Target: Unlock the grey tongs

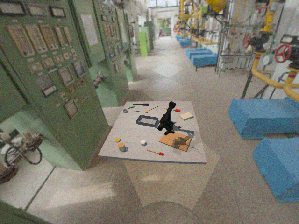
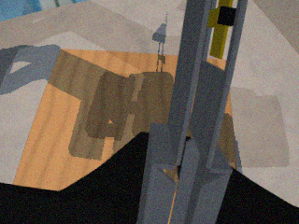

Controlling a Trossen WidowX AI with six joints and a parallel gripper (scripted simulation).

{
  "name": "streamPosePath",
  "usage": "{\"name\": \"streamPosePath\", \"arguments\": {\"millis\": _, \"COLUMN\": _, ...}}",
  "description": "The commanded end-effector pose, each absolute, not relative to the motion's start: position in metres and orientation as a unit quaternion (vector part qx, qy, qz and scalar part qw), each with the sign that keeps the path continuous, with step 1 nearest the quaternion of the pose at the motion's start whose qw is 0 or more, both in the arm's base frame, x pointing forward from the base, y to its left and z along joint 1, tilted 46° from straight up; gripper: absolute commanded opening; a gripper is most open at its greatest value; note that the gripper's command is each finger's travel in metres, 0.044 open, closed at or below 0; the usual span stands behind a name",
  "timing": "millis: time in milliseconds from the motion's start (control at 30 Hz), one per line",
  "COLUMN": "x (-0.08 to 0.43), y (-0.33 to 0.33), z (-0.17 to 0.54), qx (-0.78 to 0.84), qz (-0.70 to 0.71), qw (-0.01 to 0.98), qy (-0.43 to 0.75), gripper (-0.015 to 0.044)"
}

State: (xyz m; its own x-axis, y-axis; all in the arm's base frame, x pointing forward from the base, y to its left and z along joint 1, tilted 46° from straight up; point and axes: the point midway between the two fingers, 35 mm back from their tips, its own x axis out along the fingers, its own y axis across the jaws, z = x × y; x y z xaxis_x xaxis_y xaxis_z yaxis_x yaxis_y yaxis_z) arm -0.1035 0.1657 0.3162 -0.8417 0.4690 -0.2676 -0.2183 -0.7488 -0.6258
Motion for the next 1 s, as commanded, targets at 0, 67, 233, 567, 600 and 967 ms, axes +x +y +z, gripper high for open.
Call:
{"name": "streamPosePath", "arguments": {"millis": 0, "x": -0.108, "y": 0.165, "z": 0.314, "qx": -0.233, "qz": 0.916, "qw": 0.18, "qy": -0.274, "gripper": -0.015}}
{"name": "streamPosePath", "arguments": {"millis": 67, "x": -0.11, "y": 0.166, "z": 0.311, "qx": -0.247, "qz": 0.916, "qw": 0.176, "qy": -0.261, "gripper": -0.015}}
{"name": "streamPosePath", "arguments": {"millis": 233, "x": -0.114, "y": 0.166, "z": 0.306, "qx": -0.281, "qz": 0.916, "qw": 0.17, "qy": -0.231, "gripper": -0.015}}
{"name": "streamPosePath", "arguments": {"millis": 567, "x": -0.118, "y": 0.164, "z": 0.298, "qx": -0.351, "qz": 0.904, "qw": 0.164, "qy": -0.182, "gripper": -0.015}}
{"name": "streamPosePath", "arguments": {"millis": 600, "x": -0.119, "y": 0.164, "z": 0.297, "qx": -0.358, "qz": 0.902, "qw": 0.164, "qy": -0.178, "gripper": -0.015}}
{"name": "streamPosePath", "arguments": {"millis": 967, "x": -0.12, "y": 0.162, "z": 0.293, "qx": -0.429, "qz": 0.874, "qw": 0.174, "qy": -0.146, "gripper": -0.015}}
